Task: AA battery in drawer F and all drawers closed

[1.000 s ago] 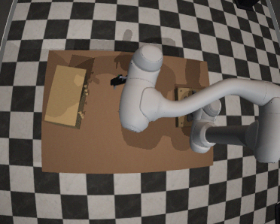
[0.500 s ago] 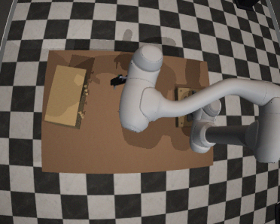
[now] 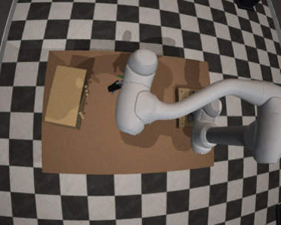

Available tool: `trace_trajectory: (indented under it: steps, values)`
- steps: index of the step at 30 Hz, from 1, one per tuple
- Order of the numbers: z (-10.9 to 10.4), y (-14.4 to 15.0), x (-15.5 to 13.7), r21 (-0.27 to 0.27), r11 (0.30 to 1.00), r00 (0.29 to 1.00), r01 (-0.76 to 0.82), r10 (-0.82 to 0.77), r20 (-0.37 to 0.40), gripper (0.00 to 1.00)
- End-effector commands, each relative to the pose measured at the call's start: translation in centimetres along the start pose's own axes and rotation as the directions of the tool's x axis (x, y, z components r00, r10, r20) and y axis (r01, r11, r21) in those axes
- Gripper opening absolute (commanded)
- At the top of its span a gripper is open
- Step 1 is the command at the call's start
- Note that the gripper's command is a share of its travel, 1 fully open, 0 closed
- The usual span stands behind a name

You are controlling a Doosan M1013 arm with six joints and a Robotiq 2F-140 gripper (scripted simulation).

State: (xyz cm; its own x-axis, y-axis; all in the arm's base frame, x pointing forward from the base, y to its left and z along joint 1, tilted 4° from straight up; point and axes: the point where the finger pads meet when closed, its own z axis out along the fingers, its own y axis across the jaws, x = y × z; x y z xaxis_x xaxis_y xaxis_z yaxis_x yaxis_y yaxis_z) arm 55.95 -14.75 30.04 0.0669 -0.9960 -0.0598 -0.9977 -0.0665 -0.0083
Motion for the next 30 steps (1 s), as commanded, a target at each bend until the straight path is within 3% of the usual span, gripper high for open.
trace_trajectory:
  steps: [1, 5, 7, 8, 12, 17, 24, 30]
  values:
    - [3.0, -2.1, -0.1, 0.004, 0.961, 0.961, 0.275, -0.276, 0.003, 1.00]
    - [6.7, -4.4, -0.5, -0.001, 0.869, 0.869, 0.496, -0.496, -0.002, 1.00]
    - [6.7, -4.4, -0.5, -0.001, 0.869, 0.869, 0.496, -0.496, -0.002, 1.00]
    - [7.5, -4.9, -0.6, -0.002, 0.771, 0.771, 0.637, -0.637, -0.002, 1.00]
    - [9.7, -6.1, -0.9, -0.006, 0.623, 0.623, 0.782, -0.782, -0.004, 1.00]
    - [10.1, -6.3, -1.0, 0.006, 0.372, 0.372, 0.928, -0.928, -0.002, 1.00]
    - [10.6, -6.8, -0.8, 0.007, 0.370, 0.369, 0.929, -0.927, -0.062, 1.00]
    - [12.8, -8.9, 0.1, 0.006, 0.370, 0.351, 0.929, -0.876, -0.331, 1.00]
